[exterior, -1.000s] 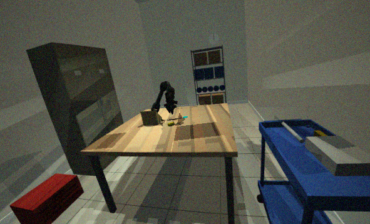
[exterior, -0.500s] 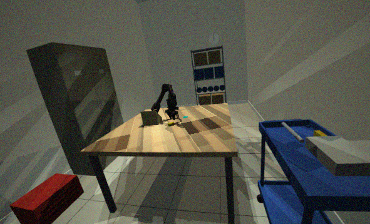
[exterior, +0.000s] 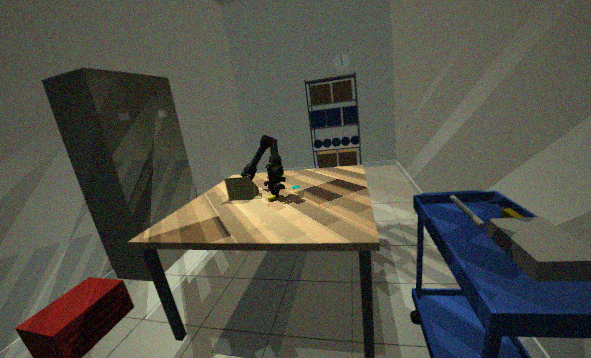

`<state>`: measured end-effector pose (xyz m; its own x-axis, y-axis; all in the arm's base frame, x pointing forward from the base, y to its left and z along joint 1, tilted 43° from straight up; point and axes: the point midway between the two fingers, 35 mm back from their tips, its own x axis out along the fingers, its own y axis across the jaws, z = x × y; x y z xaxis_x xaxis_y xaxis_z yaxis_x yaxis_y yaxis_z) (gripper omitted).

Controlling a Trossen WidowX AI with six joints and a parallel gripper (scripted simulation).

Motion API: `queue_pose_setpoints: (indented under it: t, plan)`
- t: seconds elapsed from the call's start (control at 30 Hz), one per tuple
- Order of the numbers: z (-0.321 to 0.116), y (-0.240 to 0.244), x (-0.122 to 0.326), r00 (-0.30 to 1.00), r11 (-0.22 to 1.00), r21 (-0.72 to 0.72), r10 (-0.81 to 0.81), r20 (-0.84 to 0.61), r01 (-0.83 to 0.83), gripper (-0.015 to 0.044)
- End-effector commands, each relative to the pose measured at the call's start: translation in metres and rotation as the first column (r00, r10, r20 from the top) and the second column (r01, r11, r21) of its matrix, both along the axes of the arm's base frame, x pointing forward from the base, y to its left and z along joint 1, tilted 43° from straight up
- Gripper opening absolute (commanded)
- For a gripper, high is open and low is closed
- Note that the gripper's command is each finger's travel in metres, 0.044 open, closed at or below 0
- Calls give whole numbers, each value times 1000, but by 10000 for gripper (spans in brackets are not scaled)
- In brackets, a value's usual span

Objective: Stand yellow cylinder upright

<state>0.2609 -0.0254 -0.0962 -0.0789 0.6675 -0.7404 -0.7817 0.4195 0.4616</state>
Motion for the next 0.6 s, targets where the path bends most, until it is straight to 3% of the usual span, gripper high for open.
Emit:
queue_pose_setpoints:
  t: [0.0, 0.57]
  plan:
    - [-1, 2, -1, 1000, 1000, 4, -5, -4, 5, 105]
    - [26, -27, 7, 1000, 1000, -1, -6, -4, 6, 105]
